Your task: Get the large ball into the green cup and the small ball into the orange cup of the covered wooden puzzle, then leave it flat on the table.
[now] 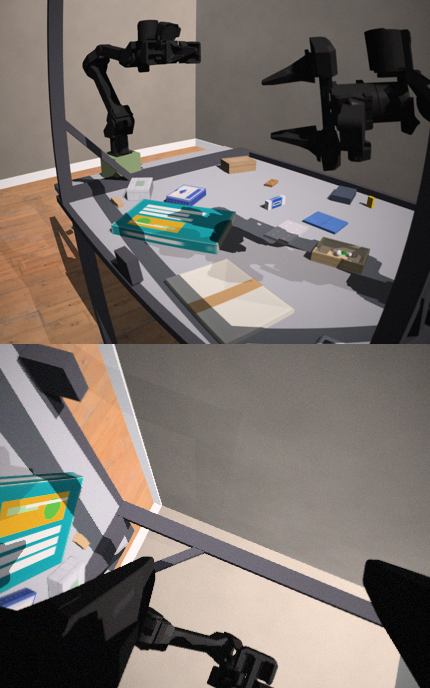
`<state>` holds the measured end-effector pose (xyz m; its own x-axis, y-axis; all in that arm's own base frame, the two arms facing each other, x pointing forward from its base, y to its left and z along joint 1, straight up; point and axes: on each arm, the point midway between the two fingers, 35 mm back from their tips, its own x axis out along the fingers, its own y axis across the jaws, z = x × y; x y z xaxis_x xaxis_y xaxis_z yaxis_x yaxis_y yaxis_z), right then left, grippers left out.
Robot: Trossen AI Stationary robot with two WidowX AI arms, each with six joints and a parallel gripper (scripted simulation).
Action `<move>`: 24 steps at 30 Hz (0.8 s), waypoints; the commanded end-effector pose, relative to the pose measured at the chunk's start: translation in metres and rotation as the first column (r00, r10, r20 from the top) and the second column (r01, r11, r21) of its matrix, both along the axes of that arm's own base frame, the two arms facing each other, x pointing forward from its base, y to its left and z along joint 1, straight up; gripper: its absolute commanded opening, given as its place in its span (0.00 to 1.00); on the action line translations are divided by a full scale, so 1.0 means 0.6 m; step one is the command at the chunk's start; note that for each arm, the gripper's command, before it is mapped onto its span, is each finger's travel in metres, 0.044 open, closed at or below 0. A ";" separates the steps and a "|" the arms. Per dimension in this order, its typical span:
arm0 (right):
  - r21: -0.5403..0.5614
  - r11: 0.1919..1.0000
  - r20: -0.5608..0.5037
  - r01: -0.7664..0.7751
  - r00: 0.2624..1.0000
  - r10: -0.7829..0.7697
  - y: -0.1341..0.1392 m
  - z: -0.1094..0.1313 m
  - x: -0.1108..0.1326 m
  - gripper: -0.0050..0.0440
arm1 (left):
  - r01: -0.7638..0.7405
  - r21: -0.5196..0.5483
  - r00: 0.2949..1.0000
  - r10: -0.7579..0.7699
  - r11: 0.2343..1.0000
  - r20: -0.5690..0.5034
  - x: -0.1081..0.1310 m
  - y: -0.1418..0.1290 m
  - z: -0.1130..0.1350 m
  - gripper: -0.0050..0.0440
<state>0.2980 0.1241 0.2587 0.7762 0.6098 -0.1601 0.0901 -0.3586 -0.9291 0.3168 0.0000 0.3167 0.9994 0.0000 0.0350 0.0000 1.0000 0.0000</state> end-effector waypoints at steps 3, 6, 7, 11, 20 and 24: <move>0.003 1.000 0.018 0.000 1.000 0.000 0.000 0.012 0.000 0.92 | 0.000 0.000 1.000 0.000 1.000 0.015 -0.002 0.000 0.010 0.10; 0.003 1.000 0.018 0.000 1.000 0.000 0.000 0.012 0.000 0.92 | 0.000 0.000 1.000 0.000 1.000 0.015 -0.002 0.000 0.010 0.09; 0.003 1.000 0.018 0.000 1.000 0.000 0.000 0.012 0.000 0.92 | 0.000 0.000 1.000 0.000 1.000 0.015 -0.002 0.000 0.010 0.09; 0.003 1.000 0.018 0.000 1.000 0.000 0.000 0.012 0.000 0.92 | 0.000 0.000 1.000 0.000 1.000 0.015 -0.002 0.000 0.010 0.06; 0.137 0.935 -0.481 0.326 0.847 -0.225 -0.063 -0.084 0.055 0.92 | 0.000 0.000 1.000 0.000 1.000 0.015 -0.002 0.000 0.010 0.00; 0.131 0.850 -0.675 0.510 0.674 -0.300 -0.096 -0.132 0.067 0.92 | 0.000 0.000 1.000 0.000 1.000 0.015 -0.002 0.000 0.010 0.00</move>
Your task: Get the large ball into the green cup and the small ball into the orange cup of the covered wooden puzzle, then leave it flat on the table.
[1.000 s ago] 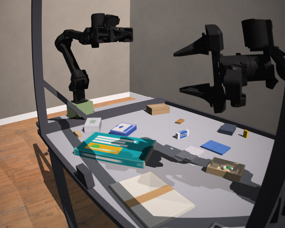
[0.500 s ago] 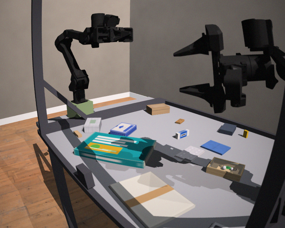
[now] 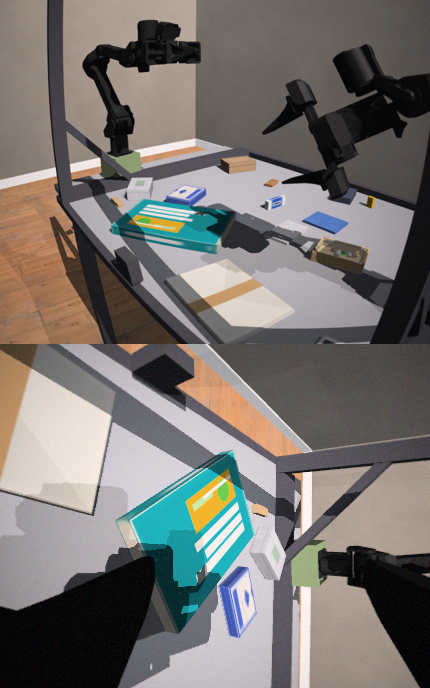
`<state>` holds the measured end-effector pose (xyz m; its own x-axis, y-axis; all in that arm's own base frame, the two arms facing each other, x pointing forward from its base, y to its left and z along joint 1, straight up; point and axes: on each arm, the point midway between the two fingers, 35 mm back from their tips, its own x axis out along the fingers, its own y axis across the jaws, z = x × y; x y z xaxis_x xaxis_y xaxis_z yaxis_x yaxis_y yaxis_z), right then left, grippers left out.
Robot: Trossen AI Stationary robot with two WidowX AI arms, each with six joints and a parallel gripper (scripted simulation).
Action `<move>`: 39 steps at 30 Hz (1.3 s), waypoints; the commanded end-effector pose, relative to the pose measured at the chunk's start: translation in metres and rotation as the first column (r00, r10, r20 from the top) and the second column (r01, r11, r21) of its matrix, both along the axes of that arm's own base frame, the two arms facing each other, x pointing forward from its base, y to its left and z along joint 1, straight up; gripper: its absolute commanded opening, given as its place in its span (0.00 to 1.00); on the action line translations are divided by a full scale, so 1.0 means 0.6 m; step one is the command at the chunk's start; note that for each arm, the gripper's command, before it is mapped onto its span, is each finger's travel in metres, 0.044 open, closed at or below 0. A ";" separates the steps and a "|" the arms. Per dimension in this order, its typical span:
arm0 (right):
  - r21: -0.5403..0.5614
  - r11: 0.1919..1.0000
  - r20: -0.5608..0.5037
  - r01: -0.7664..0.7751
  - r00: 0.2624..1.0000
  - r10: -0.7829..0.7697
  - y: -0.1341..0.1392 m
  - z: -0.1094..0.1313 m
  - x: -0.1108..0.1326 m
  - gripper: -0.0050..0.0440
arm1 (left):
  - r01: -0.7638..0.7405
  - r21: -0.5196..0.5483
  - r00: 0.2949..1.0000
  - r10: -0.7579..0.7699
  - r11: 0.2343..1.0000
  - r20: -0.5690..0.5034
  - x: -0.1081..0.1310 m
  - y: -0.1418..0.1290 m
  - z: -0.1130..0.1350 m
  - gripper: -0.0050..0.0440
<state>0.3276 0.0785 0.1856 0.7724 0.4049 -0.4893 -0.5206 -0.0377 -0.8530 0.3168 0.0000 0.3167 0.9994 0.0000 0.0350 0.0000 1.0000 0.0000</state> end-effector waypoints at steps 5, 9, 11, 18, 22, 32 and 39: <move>0.079 0.978 -0.219 0.192 0.961 -0.171 -0.034 -0.029 0.016 0.92 | 0.000 0.000 1.000 0.000 1.000 0.015 -0.002 0.000 0.010 0.00; 0.084 0.914 -0.425 0.396 0.844 -0.327 -0.073 -0.082 0.017 0.92 | 0.000 0.000 1.000 0.000 1.000 0.015 -0.002 0.000 0.010 0.00; 0.072 0.865 -0.519 0.497 0.759 -0.393 -0.089 -0.104 0.010 0.92 | 0.000 0.000 1.000 0.000 1.000 0.015 -0.002 0.000 0.010 0.00; -0.075 0.616 -0.741 0.784 0.369 -0.561 -0.147 -0.172 -0.022 0.92 | 0.000 0.000 1.000 0.000 1.000 0.015 -0.002 0.000 0.010 0.00; -0.093 0.584 -0.754 0.807 0.326 -0.571 -0.151 -0.175 -0.028 0.92 | 0.000 0.000 1.000 0.000 1.000 0.015 -0.002 0.000 0.010 0.00; -0.401 0.183 -0.771 0.898 -0.223 -0.596 -0.211 -0.233 -0.093 0.92 | 0.000 0.000 1.000 0.000 1.000 0.015 -0.002 0.000 0.010 0.00; -0.393 0.205 -0.774 0.896 -0.202 -0.600 -0.211 -0.235 -0.090 0.92 | 0.000 0.000 1.000 0.000 1.000 0.015 -0.002 0.000 0.010 0.00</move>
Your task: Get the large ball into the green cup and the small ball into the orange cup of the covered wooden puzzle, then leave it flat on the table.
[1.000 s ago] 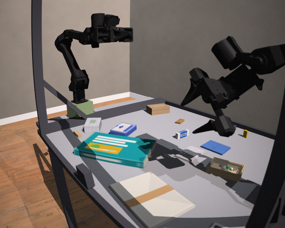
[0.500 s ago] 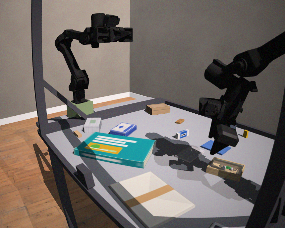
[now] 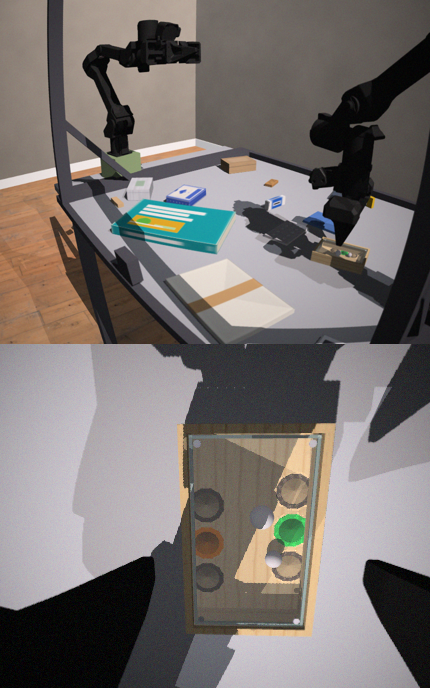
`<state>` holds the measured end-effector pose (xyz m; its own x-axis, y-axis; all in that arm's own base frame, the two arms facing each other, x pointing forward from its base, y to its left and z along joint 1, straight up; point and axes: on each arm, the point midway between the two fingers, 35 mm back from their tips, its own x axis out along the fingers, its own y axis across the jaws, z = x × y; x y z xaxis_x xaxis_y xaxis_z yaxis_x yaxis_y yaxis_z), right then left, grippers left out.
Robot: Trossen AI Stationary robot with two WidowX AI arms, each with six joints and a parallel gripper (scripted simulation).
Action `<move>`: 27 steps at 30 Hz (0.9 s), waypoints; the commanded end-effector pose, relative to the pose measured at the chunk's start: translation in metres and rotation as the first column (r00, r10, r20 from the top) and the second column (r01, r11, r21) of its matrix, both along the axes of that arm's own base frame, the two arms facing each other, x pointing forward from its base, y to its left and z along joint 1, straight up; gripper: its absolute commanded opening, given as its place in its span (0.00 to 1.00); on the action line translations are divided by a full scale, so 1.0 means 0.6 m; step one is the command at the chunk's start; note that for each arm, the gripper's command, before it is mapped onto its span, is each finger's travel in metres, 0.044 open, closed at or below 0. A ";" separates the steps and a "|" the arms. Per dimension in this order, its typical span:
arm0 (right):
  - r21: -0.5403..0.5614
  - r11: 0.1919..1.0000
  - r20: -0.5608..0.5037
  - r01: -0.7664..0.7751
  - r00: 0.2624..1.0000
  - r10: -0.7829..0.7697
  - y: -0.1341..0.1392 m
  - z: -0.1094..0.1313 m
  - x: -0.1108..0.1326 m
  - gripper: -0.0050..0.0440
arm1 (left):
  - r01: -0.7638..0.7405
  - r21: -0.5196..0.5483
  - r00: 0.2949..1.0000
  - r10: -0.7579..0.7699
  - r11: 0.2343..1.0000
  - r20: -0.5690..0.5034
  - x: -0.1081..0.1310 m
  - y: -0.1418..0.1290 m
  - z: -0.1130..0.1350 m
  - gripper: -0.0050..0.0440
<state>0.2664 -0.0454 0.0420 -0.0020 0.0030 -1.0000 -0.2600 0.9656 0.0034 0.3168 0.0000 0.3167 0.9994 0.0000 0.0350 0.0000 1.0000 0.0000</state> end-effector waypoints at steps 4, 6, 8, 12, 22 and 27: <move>-0.004 1.000 0.009 -0.006 1.000 0.006 -0.004 0.002 0.009 0.92 | 0.000 0.000 1.000 0.000 1.000 0.015 -0.002 0.000 0.010 0.00; -0.004 1.000 0.009 -0.006 1.000 0.006 -0.004 0.002 0.009 0.92 | 0.000 0.000 1.000 0.000 1.000 0.015 -0.002 0.000 0.010 0.00; -0.011 1.000 0.026 0.000 1.000 0.000 0.000 0.008 -0.002 0.92 | 0.000 0.000 1.000 0.000 1.000 0.015 -0.002 0.000 0.010 0.00; -0.009 1.000 0.023 0.001 1.000 -0.001 0.000 0.007 0.000 0.92 | 0.000 0.000 1.000 0.000 1.000 0.015 -0.002 0.000 0.010 0.00; -0.004 1.000 -0.001 0.000 1.000 0.000 0.000 -0.027 -0.002 0.92 | 0.000 0.000 1.000 0.000 1.000 0.015 -0.002 0.000 0.010 0.00; -0.004 1.000 0.000 0.000 1.000 0.000 0.001 -0.040 -0.002 0.92 | 0.000 0.000 1.000 0.000 1.000 0.015 -0.002 0.000 0.010 0.00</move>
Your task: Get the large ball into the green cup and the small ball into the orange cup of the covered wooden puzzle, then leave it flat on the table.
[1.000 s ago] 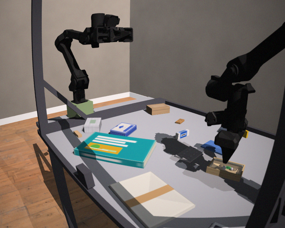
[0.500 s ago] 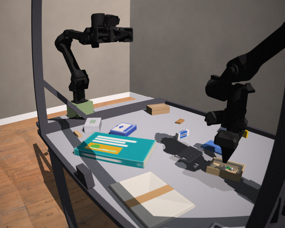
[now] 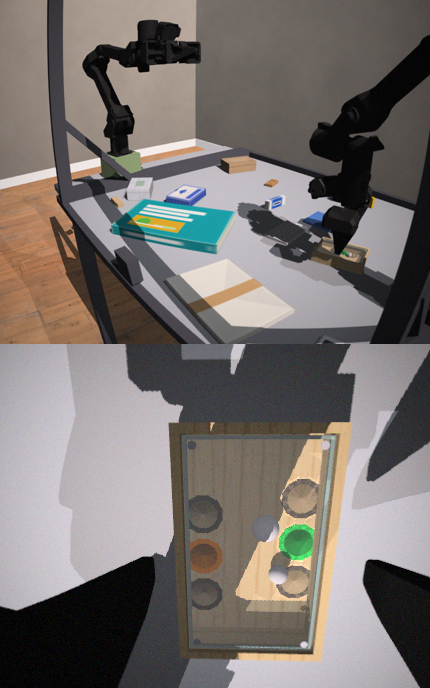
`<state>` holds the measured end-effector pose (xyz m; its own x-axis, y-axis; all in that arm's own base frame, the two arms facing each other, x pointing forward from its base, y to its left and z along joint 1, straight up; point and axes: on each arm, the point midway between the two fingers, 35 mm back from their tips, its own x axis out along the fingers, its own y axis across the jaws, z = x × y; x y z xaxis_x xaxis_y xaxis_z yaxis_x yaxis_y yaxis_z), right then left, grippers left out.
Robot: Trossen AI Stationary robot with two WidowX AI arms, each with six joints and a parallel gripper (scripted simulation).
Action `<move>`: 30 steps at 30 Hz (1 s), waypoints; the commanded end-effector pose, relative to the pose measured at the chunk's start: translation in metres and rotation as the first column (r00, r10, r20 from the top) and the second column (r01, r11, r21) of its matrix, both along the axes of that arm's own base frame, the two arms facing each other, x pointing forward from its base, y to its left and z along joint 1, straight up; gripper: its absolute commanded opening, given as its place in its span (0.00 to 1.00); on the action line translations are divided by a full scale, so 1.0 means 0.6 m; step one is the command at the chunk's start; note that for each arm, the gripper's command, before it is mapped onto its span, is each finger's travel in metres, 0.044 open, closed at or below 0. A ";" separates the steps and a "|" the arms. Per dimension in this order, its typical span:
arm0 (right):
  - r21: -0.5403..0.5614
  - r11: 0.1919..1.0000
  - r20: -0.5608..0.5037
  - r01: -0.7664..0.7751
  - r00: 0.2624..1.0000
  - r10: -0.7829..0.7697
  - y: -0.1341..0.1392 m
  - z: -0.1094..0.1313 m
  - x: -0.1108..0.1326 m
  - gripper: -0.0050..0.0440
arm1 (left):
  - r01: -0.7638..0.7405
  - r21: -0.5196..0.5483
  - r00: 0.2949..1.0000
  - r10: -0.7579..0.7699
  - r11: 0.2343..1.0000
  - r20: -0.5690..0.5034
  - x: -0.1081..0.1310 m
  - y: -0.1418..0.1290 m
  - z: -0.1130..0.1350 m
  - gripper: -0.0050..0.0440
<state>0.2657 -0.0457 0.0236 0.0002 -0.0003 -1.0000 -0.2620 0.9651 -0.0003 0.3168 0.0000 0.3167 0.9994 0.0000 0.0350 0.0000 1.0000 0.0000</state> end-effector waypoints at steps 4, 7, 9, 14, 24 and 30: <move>-0.002 1.000 0.003 0.002 1.000 -0.002 0.000 -0.009 0.003 0.92 | 0.000 0.000 1.000 0.000 1.000 0.015 -0.002 0.000 0.010 0.00; 0.000 1.000 -0.004 0.003 1.000 -0.003 0.002 -0.023 -0.002 0.92 | 0.000 0.000 1.000 0.000 1.000 0.015 -0.002 0.000 0.010 0.00; 0.000 1.000 -0.007 0.002 1.000 -0.002 0.002 -0.030 -0.003 0.92 | 0.000 0.000 1.000 0.000 1.000 0.015 -0.002 0.000 0.010 0.00; 0.000 1.000 -0.003 0.002 1.000 -0.002 0.002 -0.042 -0.002 0.92 | 0.000 0.000 1.000 0.000 1.000 0.015 -0.002 0.000 0.010 0.00; 0.002 1.000 -0.006 0.002 1.000 -0.002 0.002 -0.058 -0.003 0.92 | 0.000 0.000 1.000 0.000 1.000 0.015 -0.002 0.000 0.010 0.00; 0.000 1.000 0.003 0.002 1.000 -0.002 0.002 -0.054 0.001 0.10 | 0.000 0.000 1.000 0.000 1.000 0.015 -0.002 0.000 0.010 0.00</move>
